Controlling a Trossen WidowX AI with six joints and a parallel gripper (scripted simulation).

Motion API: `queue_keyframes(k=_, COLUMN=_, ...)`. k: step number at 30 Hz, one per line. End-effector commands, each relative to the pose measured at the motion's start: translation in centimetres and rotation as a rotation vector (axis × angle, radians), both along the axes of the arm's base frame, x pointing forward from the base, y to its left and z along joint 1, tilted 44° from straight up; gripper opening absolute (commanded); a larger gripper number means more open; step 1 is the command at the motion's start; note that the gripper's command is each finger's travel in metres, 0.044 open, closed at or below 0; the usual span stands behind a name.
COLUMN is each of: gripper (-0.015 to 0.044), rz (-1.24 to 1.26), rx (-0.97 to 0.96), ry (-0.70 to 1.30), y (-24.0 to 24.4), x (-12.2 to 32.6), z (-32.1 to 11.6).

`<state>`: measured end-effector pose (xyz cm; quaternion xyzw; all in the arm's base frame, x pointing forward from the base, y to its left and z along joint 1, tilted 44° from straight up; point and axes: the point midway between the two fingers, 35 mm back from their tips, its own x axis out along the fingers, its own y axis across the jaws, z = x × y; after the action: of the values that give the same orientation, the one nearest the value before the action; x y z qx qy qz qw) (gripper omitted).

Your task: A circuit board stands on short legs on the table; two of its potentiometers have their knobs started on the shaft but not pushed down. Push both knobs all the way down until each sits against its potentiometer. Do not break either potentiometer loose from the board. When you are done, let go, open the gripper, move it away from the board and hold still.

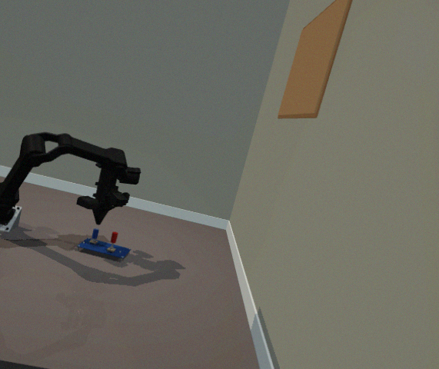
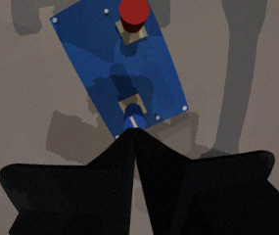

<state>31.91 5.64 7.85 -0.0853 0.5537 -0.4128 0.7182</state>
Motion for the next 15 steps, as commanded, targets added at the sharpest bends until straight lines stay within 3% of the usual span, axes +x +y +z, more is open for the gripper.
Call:
queue_keyframes(k=1, gripper=0.0, rz=0.002, rx=-0.006, ry=0.009, y=-0.6, x=-0.13, z=-0.52)
queue_keyframes(k=15, gripper=0.0, rz=0.002, rx=-0.006, ry=0.009, y=-0.95, x=-0.13, z=-0.87)
